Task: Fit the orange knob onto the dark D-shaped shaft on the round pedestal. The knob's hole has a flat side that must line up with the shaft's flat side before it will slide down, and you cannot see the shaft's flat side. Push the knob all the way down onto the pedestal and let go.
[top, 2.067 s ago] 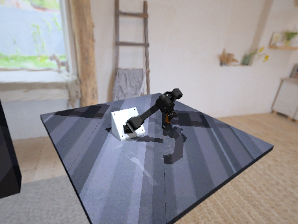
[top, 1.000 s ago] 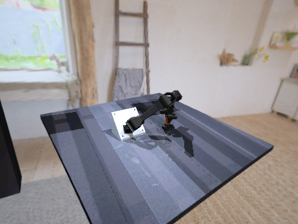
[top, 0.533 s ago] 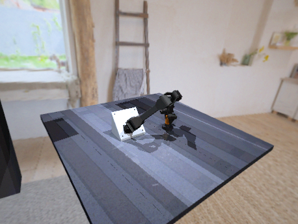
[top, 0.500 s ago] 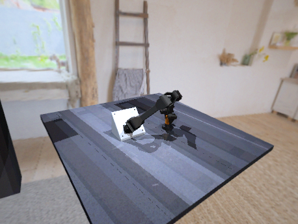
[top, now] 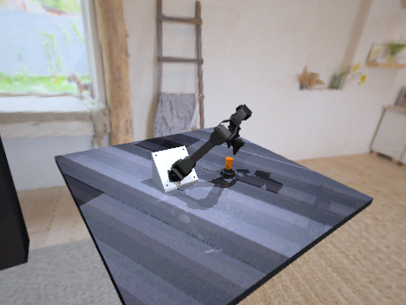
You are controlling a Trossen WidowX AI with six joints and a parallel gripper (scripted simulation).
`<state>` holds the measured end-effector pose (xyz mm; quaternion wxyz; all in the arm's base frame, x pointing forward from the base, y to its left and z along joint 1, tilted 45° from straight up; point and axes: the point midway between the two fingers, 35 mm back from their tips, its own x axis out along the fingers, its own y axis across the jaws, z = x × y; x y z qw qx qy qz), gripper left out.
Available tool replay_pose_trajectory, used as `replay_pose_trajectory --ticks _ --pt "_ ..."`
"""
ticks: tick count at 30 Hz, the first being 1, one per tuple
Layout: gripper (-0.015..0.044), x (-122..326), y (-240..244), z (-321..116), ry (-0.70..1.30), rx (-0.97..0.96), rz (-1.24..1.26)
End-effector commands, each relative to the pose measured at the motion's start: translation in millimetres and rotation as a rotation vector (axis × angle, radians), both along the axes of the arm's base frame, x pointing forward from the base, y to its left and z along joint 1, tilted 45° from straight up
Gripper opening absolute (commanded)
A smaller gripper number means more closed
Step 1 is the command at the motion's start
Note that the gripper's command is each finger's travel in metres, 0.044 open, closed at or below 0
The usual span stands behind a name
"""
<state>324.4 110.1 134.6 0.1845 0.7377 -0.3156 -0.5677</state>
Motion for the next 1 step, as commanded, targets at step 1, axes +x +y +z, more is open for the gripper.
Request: replay_pose_trajectory --ticks 1 --pt "0.044 -0.2 1.6 -1.3 0.009 -0.005 -0.009"
